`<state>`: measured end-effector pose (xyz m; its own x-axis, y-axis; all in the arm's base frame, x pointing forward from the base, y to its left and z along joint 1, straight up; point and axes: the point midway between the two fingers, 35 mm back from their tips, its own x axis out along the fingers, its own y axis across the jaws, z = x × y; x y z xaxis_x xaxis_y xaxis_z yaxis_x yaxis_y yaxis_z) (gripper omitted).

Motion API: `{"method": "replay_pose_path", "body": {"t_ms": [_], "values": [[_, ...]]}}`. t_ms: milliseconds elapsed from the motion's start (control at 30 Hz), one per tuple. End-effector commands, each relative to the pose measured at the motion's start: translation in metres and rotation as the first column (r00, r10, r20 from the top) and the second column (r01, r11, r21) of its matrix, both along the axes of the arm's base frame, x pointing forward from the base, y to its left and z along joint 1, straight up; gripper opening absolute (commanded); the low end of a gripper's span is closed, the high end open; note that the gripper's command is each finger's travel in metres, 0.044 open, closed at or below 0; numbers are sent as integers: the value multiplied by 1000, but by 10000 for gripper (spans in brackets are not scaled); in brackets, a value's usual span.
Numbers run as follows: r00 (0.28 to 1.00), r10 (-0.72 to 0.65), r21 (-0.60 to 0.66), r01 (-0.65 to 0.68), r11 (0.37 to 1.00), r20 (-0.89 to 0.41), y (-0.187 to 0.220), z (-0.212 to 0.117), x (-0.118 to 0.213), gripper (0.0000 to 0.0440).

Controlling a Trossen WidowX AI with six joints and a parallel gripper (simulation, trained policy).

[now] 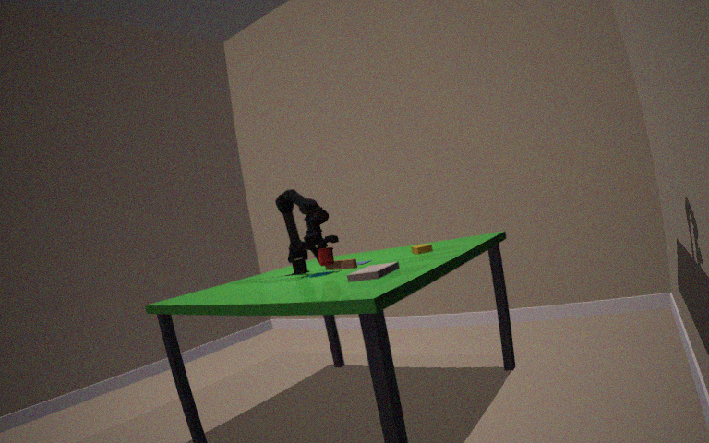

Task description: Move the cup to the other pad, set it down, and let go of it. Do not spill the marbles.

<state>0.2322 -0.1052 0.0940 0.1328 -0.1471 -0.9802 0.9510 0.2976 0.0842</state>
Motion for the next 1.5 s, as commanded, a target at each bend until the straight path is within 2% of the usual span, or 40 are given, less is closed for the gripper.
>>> {"method": "replay_pose_path", "body": {"t_ms": [0, 300, 433, 567, 1033, 1467], "values": [[1000, -5, -5, 5, 1000, -1, -1, -6, -6, 0], [999, -35, 0, 35, 999, -32, -1, -25, -24, 14], [999, -50, -7, 50, 999, -16, -5, -28, -26, 56], [997, -68, -15, 68, 998, 34, -10, -23, -22, 148], [989, -71, -23, 75, 997, 131, -10, -11, -29, 185], [974, -85, -40, 96, 995, 211, -12, 5, -37, 271]]}}
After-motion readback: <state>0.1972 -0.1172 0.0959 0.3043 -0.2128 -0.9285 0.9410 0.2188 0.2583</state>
